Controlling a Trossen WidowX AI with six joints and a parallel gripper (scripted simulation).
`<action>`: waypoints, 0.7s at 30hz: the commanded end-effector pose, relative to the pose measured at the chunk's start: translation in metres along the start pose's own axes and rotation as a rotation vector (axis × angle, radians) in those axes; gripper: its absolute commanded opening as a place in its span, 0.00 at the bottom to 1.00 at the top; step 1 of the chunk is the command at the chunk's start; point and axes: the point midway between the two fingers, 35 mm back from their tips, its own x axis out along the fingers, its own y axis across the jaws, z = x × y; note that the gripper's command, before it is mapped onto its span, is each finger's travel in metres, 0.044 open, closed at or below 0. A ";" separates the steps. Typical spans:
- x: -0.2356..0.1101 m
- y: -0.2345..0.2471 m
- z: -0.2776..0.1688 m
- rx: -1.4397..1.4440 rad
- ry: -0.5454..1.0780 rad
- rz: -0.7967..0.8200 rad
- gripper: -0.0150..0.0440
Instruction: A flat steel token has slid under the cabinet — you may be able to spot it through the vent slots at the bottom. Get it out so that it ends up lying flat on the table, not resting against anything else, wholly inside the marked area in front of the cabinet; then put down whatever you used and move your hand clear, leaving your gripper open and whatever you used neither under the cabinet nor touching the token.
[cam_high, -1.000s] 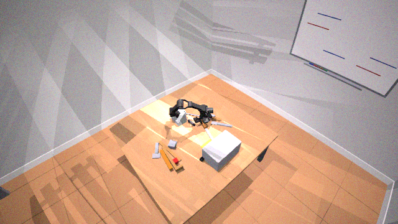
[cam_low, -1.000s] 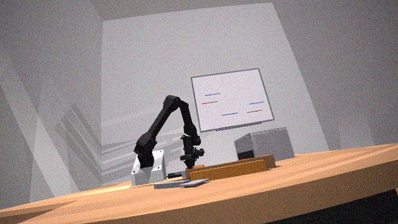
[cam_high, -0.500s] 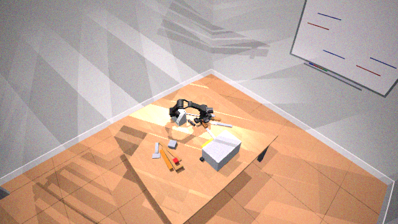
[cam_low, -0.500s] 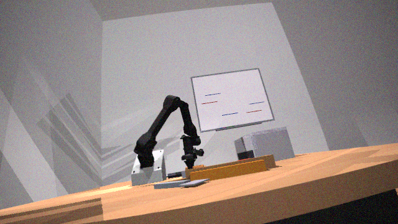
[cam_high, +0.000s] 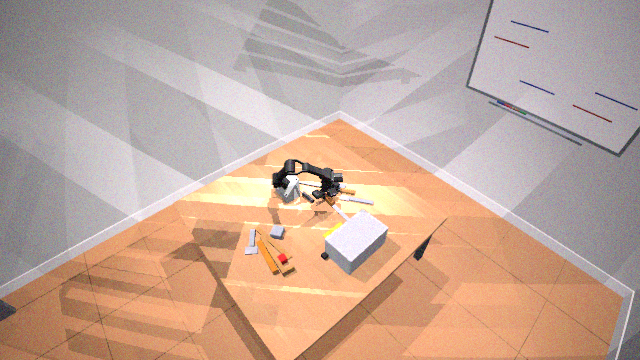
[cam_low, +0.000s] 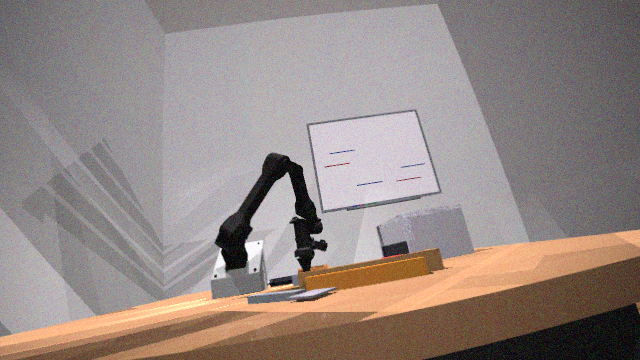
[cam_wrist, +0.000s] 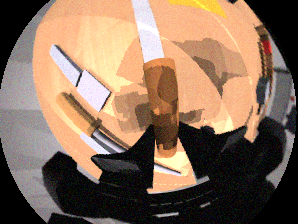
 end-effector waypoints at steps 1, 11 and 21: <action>0.000 0.000 0.000 -0.033 -0.002 -0.002 0.25; 0.000 0.000 0.000 -0.113 -0.002 -0.002 0.25; 0.000 0.001 0.000 -0.193 -0.002 -0.002 0.25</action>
